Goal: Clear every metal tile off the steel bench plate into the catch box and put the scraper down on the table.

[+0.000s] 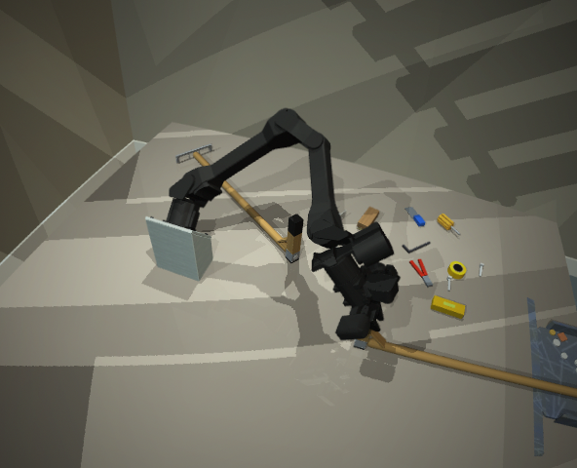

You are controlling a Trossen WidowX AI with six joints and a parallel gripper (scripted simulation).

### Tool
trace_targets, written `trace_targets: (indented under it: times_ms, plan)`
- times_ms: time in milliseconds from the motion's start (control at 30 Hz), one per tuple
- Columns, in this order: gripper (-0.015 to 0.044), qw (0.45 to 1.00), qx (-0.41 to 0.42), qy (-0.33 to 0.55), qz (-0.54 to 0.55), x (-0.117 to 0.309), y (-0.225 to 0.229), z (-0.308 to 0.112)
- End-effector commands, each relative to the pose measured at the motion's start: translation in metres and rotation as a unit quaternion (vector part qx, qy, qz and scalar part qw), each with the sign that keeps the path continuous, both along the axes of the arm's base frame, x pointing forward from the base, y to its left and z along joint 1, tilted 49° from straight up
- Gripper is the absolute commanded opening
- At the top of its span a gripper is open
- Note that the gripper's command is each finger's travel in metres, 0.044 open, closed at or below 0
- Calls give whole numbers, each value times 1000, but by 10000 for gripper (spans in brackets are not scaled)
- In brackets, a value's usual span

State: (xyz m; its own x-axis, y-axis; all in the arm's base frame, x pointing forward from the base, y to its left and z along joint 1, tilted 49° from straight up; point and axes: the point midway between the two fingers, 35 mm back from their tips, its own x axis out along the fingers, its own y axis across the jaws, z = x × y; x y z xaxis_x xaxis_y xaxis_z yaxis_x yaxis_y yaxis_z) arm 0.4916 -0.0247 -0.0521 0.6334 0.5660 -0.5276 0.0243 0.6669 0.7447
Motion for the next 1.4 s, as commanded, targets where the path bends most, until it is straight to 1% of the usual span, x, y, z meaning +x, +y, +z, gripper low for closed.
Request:
trace_targets:
  times_ms: [0, 1367]
  plan:
    - [0, 1000, -1, -2, -5, -7, -6, 2]
    - [0, 1000, -3, 0, -7, -67, -16, -6]
